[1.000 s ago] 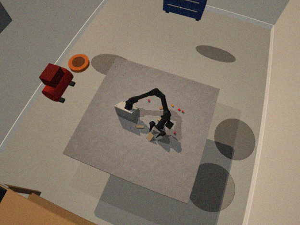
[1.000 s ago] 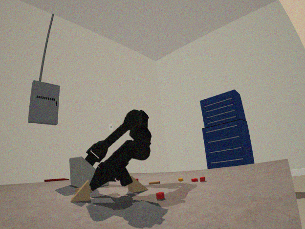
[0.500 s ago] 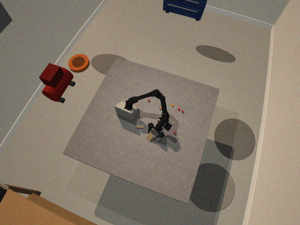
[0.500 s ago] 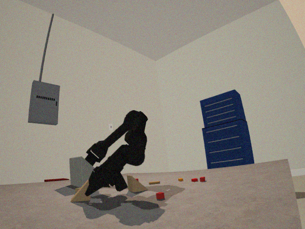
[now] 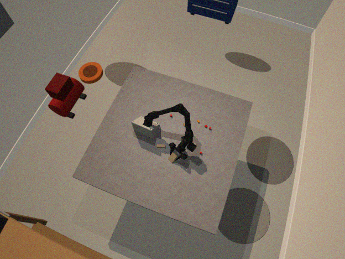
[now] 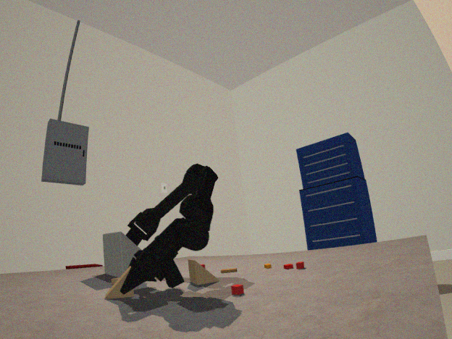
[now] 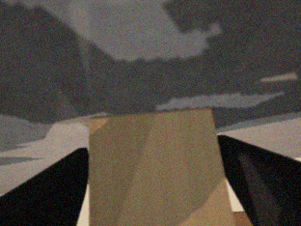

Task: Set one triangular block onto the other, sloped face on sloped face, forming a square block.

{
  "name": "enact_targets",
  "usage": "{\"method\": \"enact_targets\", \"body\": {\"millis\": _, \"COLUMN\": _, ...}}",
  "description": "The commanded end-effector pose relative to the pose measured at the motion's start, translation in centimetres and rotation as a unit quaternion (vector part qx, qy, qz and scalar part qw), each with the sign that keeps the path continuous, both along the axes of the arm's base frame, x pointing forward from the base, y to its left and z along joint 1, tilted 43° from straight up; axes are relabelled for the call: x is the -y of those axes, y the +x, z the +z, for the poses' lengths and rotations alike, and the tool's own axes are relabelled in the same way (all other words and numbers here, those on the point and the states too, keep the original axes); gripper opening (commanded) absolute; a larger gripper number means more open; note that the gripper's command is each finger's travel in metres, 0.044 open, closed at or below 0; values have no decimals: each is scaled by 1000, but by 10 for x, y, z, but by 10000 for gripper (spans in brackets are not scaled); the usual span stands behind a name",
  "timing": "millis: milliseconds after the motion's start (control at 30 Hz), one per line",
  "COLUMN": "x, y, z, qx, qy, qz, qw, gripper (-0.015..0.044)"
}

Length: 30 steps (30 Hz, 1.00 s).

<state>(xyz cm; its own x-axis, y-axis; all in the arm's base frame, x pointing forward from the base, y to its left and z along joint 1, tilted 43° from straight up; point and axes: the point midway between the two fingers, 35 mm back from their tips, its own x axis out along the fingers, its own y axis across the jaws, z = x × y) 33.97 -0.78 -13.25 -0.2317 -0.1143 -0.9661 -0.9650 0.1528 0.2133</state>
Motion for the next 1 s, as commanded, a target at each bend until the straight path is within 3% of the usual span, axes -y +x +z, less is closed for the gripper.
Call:
{"method": "enact_targets", "body": {"millis": 0, "x": 2, "y": -1, "z": -1, "qx": -1, "qy": -2, "qz": 1, "qw": 1000, "gripper": 230}}
{"method": "enact_targets", "body": {"millis": 233, "x": 2, "y": -1, "z": -1, "qx": -1, "qy": -2, "qz": 1, "qw": 1000, "gripper": 183}}
{"method": "enact_targets", "body": {"millis": 467, "x": 2, "y": -1, "z": 2, "qx": -1, "qy": 0, "qz": 0, "qw": 1000, "gripper": 0}}
{"method": "enact_targets", "body": {"millis": 633, "x": 2, "y": -1, "z": 1, "qx": 1, "qy": 6, "qz": -1, "qw": 1000, "gripper": 0}}
{"method": "enact_targets", "body": {"millis": 967, "x": 21, "y": -2, "z": 5, "qx": 21, "qy": 130, "qz": -29, "qw": 991, "gripper": 0}}
